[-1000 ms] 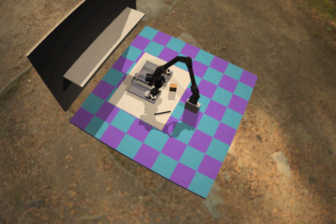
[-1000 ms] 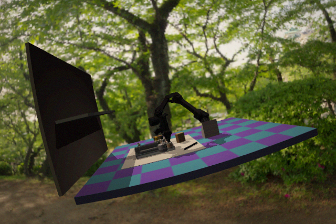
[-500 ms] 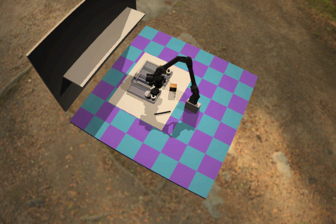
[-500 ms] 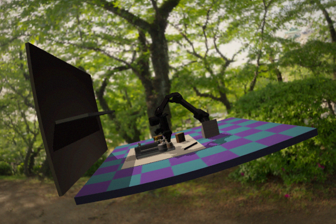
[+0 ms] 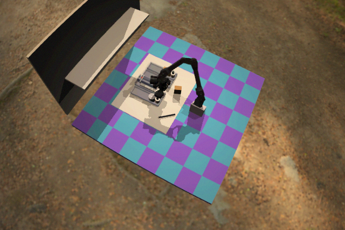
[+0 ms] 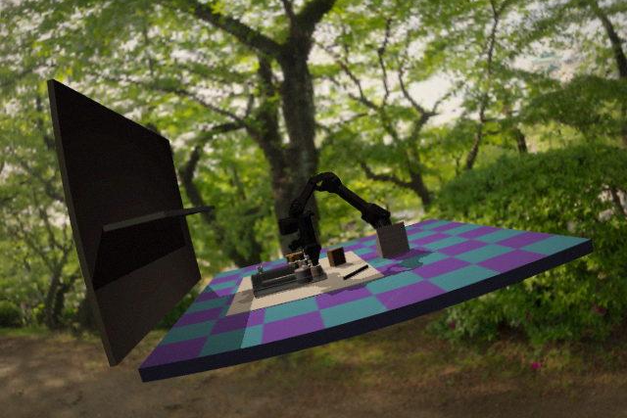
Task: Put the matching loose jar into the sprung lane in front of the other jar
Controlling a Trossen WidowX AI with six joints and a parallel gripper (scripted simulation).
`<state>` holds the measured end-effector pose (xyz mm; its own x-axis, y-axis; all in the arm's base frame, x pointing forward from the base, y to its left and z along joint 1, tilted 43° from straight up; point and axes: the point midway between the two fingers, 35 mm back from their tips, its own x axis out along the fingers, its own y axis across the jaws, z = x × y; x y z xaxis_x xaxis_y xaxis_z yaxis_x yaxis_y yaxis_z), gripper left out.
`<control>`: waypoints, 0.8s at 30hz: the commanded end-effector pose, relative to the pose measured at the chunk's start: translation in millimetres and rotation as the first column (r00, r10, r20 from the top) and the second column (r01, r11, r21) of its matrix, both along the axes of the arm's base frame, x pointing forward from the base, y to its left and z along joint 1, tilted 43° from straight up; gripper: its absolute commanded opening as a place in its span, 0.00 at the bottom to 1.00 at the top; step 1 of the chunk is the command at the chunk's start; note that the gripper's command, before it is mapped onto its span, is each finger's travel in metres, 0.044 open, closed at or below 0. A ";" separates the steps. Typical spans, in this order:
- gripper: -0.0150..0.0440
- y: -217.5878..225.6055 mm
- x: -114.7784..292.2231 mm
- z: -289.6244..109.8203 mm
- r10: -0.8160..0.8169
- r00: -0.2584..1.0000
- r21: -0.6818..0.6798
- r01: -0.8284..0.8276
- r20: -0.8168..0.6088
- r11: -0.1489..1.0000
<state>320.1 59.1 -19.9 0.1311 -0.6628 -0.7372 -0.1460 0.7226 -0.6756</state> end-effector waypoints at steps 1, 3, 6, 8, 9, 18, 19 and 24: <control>0.25 -0.2 -1.5 -0.3 -0.001 1.000 -0.004 0.001 0.007 1.000; 0.25 -0.2 -1.5 -0.3 -0.001 1.000 -0.004 0.001 0.007 1.000; 0.25 -0.2 -1.5 -0.3 -0.001 1.000 -0.004 0.001 0.007 1.000; 0.25 -0.2 -1.5 -0.3 -0.001 1.000 -0.004 0.001 0.007 1.000; 0.25 -0.2 -1.5 -0.3 -0.001 1.000 -0.004 0.001 0.007 1.000; 0.52 0.0 -0.5 -0.2 -0.001 1.000 -0.004 0.001 0.007 1.000; 0.57 0.0 -0.5 -0.2 -0.001 1.000 -0.004 0.001 0.007 1.000; 0.71 0.0 -0.5 -0.2 -0.001 1.000 -0.004 0.001 0.007 1.000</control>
